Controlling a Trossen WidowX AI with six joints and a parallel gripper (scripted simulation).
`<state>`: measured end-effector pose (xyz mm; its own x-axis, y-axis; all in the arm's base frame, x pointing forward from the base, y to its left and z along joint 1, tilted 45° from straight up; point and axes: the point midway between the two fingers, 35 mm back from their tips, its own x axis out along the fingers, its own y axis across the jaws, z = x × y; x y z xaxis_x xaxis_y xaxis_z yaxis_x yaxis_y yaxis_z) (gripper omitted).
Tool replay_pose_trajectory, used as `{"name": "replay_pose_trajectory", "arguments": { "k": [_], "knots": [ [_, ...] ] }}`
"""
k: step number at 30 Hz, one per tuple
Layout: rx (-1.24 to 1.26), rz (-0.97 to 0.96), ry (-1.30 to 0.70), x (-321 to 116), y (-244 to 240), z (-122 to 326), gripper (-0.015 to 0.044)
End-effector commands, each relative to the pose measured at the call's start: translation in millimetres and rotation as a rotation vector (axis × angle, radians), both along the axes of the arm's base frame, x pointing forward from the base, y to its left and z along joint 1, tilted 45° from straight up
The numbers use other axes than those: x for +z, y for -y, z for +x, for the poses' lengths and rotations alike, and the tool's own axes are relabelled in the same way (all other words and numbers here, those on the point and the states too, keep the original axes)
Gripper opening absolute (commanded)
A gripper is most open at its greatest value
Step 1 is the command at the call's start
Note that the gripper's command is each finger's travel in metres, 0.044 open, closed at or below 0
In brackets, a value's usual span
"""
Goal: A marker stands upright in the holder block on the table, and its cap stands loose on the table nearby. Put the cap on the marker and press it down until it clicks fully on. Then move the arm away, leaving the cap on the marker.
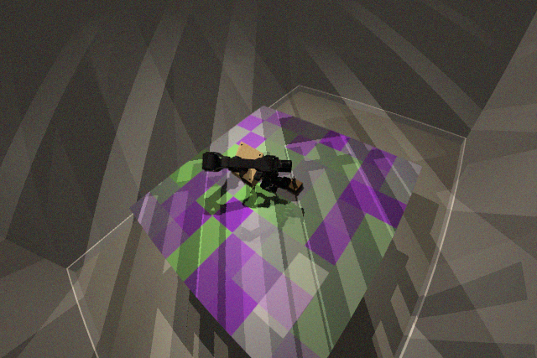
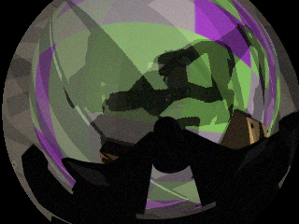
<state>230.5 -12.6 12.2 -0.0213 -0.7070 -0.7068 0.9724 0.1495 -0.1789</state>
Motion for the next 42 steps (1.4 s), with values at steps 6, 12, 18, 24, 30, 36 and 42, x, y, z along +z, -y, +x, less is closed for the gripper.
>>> {"name": "replay_pose_trajectory", "arguments": {
  "k": [6,12,18,24,30,36,42],
  "knots": [
    [-0.01,0.003,0.016,12.5,-12.8,2.5,0.0],
    [-0.008,0.006,0.017,10.8,-25.2,12.2,0.0],
    [-0.008,0.008,0.017,8.7,-38.4,21.6,0.0],
    [-0.008,0.01,0.018,5.9,-52.0,30.2,0.0],
    [-0.008,0.011,0.018,2.6,-65.9,37.9,0.0],
    [-0.007,0.012,0.018,-1.2,-80.0,44.8,0.0],
    [-0.006,0.014,0.018,-5.7,-94.2,50.6,0.0]
  ]
}}
